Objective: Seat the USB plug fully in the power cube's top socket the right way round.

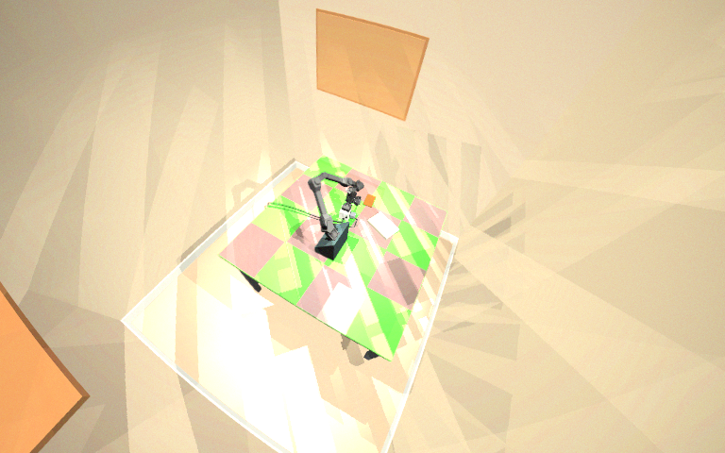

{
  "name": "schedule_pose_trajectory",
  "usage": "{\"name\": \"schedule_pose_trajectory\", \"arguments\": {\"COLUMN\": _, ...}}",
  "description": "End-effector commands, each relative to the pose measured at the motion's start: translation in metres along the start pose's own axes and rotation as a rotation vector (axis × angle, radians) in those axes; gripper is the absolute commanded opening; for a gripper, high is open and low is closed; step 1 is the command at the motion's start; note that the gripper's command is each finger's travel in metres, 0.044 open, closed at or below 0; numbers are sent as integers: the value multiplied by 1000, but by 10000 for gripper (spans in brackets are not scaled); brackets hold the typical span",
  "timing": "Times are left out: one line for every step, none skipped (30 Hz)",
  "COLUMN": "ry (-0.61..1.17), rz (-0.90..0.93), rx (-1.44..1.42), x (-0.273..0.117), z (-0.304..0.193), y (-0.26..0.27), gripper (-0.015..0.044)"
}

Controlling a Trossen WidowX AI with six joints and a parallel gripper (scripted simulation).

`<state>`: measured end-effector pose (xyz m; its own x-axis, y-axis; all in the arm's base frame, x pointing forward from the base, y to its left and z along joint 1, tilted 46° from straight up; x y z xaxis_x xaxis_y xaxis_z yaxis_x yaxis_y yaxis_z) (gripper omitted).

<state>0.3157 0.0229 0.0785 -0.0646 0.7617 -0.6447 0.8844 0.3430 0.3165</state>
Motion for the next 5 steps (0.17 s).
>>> {"name": "schedule_pose_trajectory", "arguments": {"ry": -4, "rz": 2, "rx": -6, "x": -5, "z": 0, "y": 1, "gripper": 95}}
{"name": "schedule_pose_trajectory", "arguments": {"ry": -4, "rz": 2, "rx": -6, "x": -6, "z": 0, "y": 1, "gripper": 95}}
{"name": "schedule_pose_trajectory", "arguments": {"ry": -4, "rz": 2, "rx": -6, "x": -7, "z": 0, "y": 1, "gripper": 95}}
{"name": "schedule_pose_trajectory", "arguments": {"ry": -4, "rz": 2, "rx": -6, "x": -8, "z": 0, "y": 1, "gripper": 95}}
{"name": "schedule_pose_trajectory", "arguments": {"ry": -4, "rz": 2, "rx": -6, "x": -9, "z": 0, "y": 1, "gripper": 95}}
Point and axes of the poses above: the point midway between the two fingers, 35 mm back from their tips, its own x axis out along the fingers, its own y axis across the jaws, z = x × y, the point moved 9 cm from there along -x, back along the fingers, and after that the axes turned 14 degrees about -x, right-handed, at the moved point
